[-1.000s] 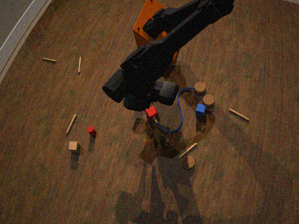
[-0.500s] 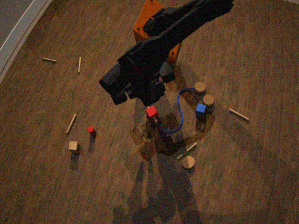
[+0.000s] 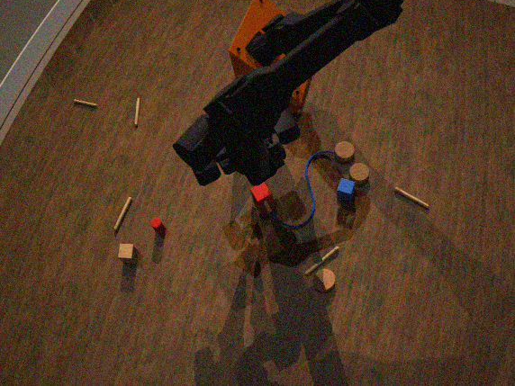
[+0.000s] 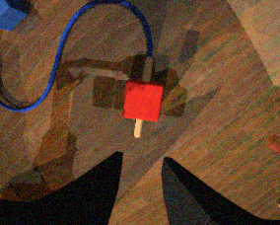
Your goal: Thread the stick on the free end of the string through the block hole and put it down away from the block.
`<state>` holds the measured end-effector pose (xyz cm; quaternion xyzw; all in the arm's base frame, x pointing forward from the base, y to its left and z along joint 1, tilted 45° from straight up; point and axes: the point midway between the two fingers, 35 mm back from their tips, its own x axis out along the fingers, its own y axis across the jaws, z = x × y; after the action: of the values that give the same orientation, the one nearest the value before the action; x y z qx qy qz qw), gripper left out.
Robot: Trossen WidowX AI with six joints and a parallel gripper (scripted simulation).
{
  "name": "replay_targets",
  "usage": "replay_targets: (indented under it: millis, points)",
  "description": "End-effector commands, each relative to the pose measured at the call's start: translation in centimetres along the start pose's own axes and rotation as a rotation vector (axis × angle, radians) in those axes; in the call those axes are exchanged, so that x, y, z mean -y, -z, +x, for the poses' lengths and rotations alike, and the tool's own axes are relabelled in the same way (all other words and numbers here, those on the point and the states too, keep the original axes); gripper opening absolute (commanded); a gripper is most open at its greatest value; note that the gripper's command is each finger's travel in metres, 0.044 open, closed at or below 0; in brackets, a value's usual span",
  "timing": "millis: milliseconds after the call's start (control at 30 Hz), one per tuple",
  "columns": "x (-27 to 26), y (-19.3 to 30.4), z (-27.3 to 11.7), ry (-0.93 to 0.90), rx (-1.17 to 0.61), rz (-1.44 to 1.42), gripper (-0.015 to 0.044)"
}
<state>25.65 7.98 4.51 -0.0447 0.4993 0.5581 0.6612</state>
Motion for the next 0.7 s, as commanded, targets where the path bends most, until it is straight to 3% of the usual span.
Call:
replay_targets:
  millis: [0,667]
  points:
    - [0.1,0.0,0.6,0.001,0.001,0.006,0.012]
    - [0.2,0.0,3.9,0.001,0.001,0.006,0.012]
